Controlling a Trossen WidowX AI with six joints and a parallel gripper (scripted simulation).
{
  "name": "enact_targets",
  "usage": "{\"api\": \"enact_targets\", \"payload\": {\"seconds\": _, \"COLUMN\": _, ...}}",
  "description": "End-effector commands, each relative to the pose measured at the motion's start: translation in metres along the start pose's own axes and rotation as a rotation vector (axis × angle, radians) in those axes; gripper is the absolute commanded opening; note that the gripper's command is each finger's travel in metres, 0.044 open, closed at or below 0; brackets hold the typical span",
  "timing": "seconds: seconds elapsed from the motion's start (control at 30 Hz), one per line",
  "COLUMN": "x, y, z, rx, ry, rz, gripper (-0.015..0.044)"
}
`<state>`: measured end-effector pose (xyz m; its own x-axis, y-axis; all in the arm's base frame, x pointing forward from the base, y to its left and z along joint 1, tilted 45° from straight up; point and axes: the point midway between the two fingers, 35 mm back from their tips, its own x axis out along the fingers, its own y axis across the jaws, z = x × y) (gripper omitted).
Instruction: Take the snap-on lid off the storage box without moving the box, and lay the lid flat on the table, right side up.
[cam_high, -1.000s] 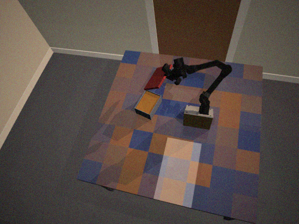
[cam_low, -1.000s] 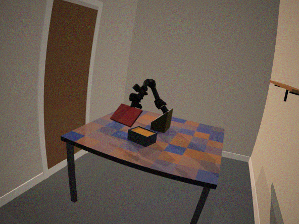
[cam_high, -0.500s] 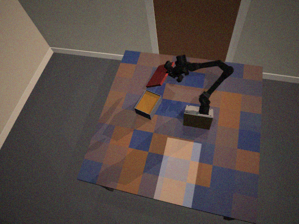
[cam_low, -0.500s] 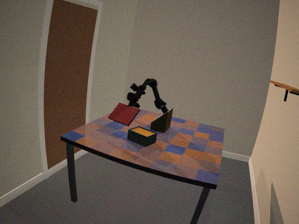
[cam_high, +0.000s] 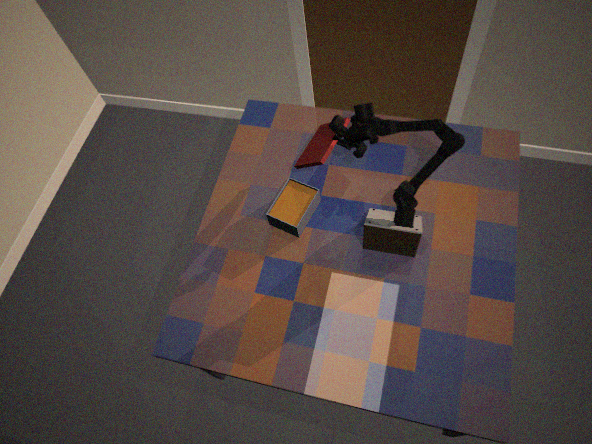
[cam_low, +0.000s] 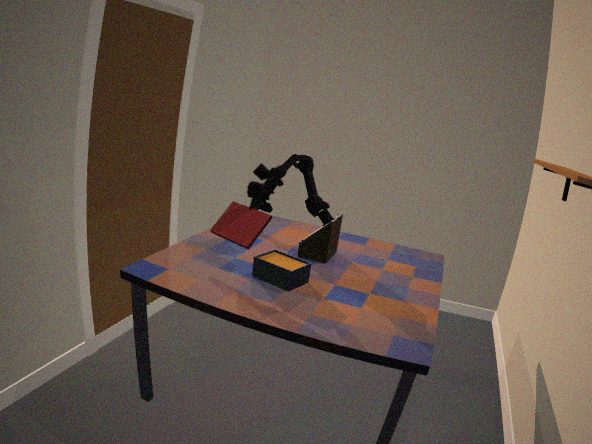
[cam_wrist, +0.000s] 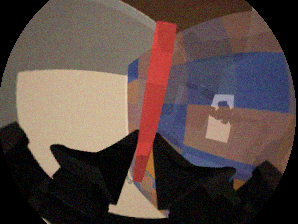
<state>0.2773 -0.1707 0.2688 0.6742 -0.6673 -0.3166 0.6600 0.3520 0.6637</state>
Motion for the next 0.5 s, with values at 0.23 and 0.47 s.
{"api": "enact_targets", "payload": {"seconds": 0.23, "x": -0.0047, "y": 0.0033, "z": 0.0168, "rx": 0.002, "ry": -0.006, "rz": 0.019, "gripper": 0.0}}
{"api": "enact_targets", "payload": {"seconds": 0.47, "x": -0.0007, "y": -0.0019, "z": 0.014, "rx": 0.001, "ry": -0.006, "rz": 0.019, "gripper": 0.0}}
